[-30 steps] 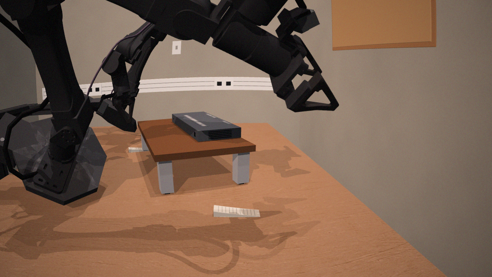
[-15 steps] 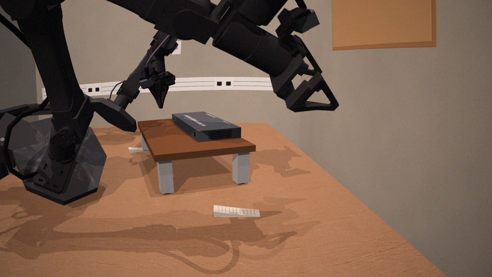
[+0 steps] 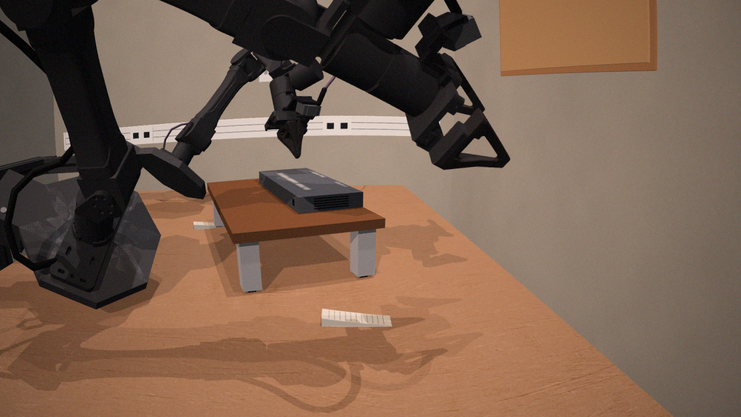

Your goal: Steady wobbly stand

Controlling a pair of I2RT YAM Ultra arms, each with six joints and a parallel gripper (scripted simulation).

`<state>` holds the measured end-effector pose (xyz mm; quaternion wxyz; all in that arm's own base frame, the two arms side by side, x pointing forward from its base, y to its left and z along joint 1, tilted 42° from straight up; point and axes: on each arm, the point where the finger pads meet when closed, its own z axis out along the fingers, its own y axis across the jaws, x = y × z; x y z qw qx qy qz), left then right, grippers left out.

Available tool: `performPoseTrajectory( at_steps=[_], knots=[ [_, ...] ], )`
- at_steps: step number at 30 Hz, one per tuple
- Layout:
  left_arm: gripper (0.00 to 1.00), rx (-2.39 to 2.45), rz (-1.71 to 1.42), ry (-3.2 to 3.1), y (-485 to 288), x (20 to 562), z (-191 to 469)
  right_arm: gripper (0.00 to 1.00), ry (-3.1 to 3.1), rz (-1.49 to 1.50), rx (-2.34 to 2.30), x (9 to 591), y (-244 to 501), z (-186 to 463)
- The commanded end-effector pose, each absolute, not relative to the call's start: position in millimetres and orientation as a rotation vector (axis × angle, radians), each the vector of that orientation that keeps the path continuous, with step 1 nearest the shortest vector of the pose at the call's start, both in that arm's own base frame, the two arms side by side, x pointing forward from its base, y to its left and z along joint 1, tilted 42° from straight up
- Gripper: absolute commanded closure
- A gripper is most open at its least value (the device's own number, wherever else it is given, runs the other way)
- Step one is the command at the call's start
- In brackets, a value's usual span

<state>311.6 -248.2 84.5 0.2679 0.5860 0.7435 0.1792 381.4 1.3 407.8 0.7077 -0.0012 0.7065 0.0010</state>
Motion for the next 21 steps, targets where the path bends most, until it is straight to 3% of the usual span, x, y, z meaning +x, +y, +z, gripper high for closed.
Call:
performPoseTrajectory(
  at_steps=[1,6,15,21],
  knots=[
    [1.00,1.309,0.273,2.016,-258,331,117,0.00,1.529,0.018,-0.012,378,8,422],
    [1.00,1.135,0.197,2.042,-240,348,138,0.00,1.535,0.018,-0.012,380,8,418],
    [1.00,0.633,0.041,1.910,-179,405,264,0.00,1.532,0.014,-0.008,378,6,418],
    [1.00,0.460,-0.011,1.852,-143,410,291,0.00,1.539,0.015,-0.008,379,6,415]
  ],
)
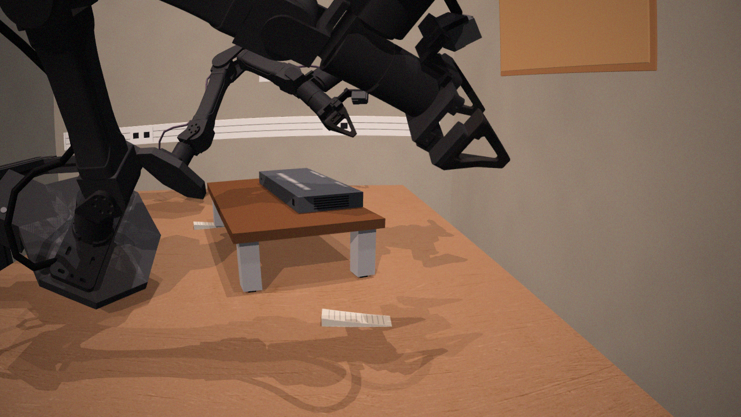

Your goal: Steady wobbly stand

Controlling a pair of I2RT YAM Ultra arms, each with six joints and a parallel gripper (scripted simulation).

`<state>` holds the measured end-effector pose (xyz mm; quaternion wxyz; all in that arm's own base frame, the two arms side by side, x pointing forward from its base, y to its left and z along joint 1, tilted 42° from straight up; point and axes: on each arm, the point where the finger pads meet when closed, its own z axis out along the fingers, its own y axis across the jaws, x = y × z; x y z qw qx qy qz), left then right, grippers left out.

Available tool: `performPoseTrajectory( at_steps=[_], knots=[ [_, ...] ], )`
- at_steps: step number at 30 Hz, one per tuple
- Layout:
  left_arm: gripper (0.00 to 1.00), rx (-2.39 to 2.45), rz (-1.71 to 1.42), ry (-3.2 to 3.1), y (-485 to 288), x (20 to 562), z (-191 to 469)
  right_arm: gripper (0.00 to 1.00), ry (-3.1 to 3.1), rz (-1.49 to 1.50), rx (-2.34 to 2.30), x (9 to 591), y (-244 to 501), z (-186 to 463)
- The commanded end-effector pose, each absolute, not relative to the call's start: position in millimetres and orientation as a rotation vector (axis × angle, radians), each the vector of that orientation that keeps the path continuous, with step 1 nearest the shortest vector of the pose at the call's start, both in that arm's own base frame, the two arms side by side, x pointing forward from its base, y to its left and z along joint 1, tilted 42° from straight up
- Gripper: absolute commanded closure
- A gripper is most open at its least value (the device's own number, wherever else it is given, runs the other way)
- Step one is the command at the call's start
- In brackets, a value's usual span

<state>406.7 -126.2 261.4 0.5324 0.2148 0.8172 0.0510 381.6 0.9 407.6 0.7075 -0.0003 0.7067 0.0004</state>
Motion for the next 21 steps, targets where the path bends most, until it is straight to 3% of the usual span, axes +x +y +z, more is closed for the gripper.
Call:
performPoseTrajectory(
  at_steps=[1,14,21],
  knots=[
    [1.00,0.432,-0.024,1.845,-137,411,294,0.00,1.548,0.008,-0.004,379,3,414],
    [1.00,0.042,-0.092,1.503,-24,382,427,0.00,1.539,0.016,-0.009,377,7,422],
    [1.00,0.035,-0.067,1.653,-14,392,375,0.00,1.533,0.020,-0.014,377,8,424]
  ],
)
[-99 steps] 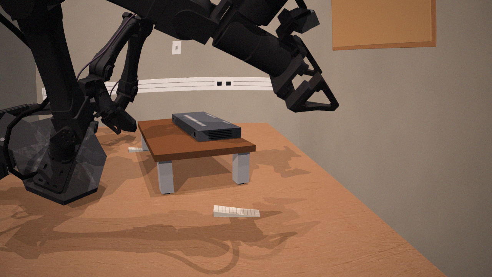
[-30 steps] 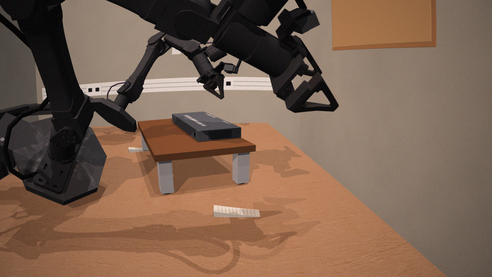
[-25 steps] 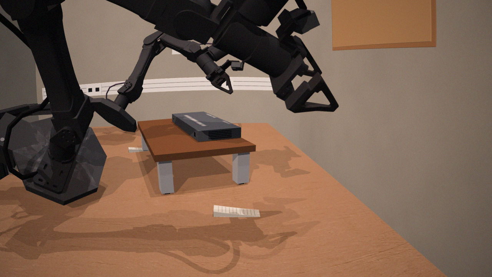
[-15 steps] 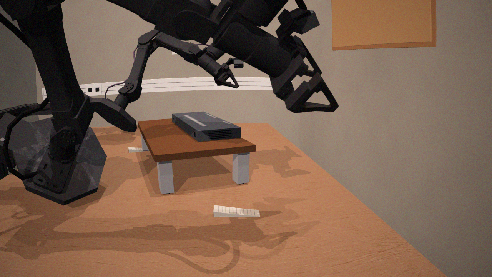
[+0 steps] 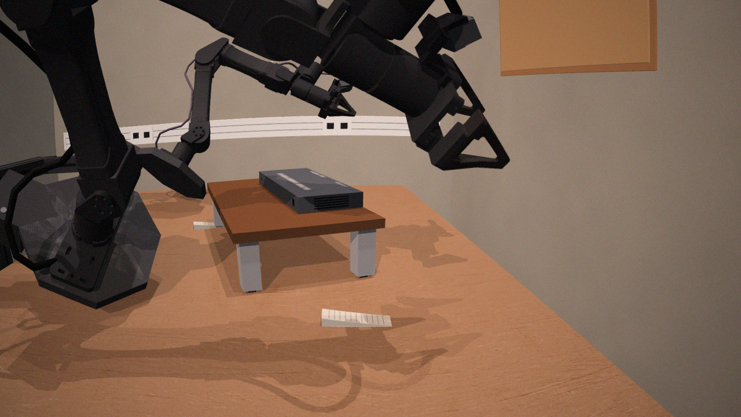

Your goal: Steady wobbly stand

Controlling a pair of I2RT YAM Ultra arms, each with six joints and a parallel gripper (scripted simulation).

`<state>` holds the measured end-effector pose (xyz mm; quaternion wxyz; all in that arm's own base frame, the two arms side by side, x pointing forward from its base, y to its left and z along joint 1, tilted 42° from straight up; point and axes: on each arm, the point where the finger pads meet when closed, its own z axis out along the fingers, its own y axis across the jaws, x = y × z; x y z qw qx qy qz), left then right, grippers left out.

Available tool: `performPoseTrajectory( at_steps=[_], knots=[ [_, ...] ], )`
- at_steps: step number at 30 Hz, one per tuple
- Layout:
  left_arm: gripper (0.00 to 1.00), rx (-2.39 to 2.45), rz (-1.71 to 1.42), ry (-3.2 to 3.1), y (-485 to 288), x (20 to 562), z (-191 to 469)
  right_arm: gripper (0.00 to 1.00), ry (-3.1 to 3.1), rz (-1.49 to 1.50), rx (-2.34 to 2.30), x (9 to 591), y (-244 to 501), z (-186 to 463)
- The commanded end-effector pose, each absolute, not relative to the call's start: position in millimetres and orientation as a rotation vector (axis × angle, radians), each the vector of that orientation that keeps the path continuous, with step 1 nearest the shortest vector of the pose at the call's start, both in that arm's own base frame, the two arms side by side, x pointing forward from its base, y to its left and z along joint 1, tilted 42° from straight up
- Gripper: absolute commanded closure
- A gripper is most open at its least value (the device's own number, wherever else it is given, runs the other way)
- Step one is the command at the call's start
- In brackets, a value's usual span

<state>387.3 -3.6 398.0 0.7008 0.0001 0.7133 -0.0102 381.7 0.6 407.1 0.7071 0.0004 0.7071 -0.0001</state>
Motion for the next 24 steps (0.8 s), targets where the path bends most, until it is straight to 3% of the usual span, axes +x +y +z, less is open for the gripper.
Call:
performPoseTrajectory(
  at_steps=[1,24],
  knots=[
    [1.00,0.032,-0.014,1.475,-5,371,441,0.00,1.536,0.021,-0.015,377,8,424],
    [1.00,0.036,-0.013,1.480,-8,368,445,0.00,1.539,0.021,-0.014,378,9,423]
  ],
)
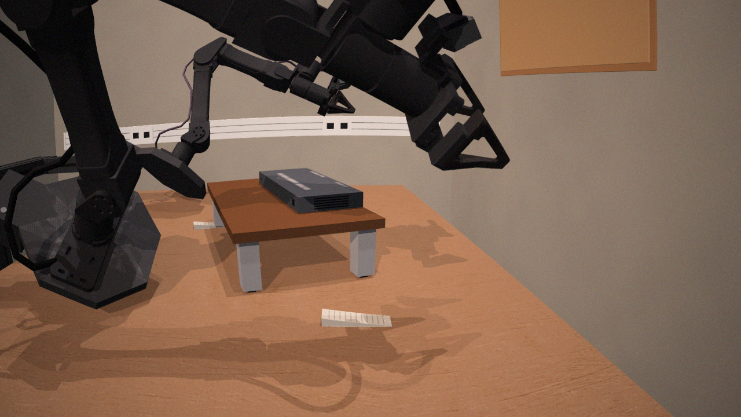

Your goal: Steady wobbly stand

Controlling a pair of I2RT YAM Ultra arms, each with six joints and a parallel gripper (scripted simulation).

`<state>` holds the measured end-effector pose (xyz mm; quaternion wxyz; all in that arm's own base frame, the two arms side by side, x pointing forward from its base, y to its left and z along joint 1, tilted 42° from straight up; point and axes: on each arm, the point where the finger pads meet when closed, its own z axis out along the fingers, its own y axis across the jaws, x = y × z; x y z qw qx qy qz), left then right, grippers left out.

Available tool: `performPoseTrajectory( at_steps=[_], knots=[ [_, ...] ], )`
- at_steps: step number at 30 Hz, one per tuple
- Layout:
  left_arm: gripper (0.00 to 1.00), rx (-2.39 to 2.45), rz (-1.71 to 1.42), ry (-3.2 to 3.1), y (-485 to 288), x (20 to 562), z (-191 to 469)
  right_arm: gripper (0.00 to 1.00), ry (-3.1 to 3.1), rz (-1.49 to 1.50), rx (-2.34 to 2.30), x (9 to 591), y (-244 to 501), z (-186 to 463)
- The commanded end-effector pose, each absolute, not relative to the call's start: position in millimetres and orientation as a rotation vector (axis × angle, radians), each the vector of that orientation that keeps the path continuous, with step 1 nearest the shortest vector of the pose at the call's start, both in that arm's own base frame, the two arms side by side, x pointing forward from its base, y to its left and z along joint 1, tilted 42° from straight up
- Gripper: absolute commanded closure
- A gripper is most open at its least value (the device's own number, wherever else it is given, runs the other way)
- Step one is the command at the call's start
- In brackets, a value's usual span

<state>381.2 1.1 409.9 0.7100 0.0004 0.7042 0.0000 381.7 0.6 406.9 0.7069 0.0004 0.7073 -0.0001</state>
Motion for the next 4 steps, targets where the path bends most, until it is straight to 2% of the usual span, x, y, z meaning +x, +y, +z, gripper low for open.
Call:
performPoseTrajectory(
  at_steps=[1,4],
  knots=[
    [1.00,0.036,-0.013,1.480,-8.0,368.4,444.7,0.00,1.539,0.021,-0.014,378.2,8.5,423.4],
    [1.00,0.036,-0.013,1.480,-8.0,368.4,444.7,0.00,1.539,0.021,-0.014,378.2,8.5,423.4]
  ],
)
